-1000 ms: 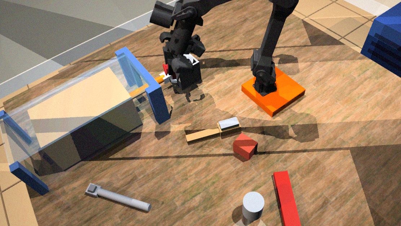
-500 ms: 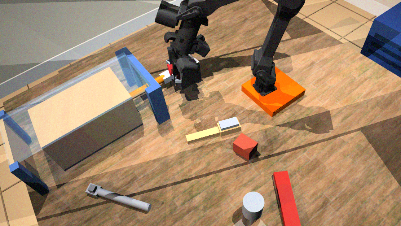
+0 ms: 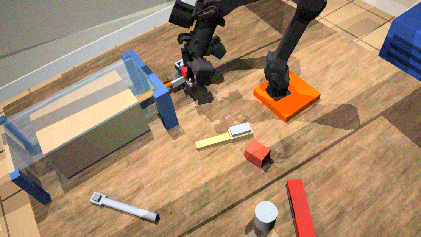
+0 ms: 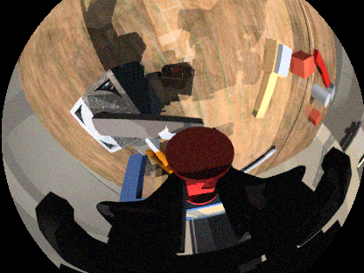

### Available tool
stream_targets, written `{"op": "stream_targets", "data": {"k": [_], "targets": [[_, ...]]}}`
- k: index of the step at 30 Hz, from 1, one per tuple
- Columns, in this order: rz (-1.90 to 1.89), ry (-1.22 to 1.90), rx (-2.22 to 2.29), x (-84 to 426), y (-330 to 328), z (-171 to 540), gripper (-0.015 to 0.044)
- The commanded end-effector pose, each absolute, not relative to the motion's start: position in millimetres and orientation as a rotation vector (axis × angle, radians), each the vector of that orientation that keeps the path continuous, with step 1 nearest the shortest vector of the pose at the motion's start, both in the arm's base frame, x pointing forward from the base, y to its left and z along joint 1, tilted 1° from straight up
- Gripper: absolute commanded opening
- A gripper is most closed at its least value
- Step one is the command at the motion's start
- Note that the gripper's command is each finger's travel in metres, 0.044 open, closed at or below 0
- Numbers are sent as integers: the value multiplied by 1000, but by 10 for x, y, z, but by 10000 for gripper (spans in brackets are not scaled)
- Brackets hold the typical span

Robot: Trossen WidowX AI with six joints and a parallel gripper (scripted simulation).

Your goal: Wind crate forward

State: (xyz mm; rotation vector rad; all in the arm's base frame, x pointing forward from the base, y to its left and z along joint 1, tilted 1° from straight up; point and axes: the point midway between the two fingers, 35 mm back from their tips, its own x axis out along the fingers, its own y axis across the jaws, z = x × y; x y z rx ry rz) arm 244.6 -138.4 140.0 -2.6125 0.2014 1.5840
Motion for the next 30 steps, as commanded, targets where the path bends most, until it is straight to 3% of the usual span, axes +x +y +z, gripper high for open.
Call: {"op": "stream_targets", "data": {"k": [1, 30], "targets": [[1614, 203, -2583, 2315, -1341, 1364, 0], [1617, 203, -2581, 1991, -1316, 1356, 0]]}}
